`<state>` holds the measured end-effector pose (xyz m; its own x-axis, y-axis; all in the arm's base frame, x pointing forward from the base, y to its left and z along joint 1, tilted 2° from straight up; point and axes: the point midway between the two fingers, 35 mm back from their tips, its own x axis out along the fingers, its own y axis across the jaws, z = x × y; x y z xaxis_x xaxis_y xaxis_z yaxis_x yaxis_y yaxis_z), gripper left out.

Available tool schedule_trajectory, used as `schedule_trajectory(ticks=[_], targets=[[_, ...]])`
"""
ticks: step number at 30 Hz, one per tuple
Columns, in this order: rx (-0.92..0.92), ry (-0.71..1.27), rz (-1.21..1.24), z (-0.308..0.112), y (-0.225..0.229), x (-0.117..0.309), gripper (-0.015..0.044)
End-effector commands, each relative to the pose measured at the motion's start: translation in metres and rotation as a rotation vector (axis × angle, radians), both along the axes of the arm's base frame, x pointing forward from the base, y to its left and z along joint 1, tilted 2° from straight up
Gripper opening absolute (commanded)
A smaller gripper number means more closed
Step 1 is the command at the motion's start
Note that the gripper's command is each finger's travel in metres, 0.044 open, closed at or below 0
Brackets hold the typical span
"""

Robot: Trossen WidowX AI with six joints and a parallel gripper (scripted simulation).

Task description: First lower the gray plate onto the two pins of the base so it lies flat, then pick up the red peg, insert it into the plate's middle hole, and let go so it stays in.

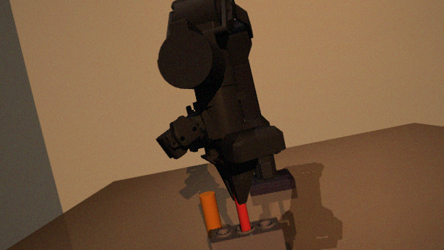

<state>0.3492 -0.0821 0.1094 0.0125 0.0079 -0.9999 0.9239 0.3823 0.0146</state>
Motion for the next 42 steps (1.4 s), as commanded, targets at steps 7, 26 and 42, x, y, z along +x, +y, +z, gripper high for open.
schedule_trajectory(ticks=[7, 26, 42], targets=[[0.0, -0.001, 0.0, 0.0001, 0.0, 0.0001, 0.0], [0.0, -0.001, 0.0, -0.0019, -0.0006, -0.0008, 0.0], [0.0, -0.001, -0.005, -0.0017, -0.0017, -0.0011, 0.0079]])
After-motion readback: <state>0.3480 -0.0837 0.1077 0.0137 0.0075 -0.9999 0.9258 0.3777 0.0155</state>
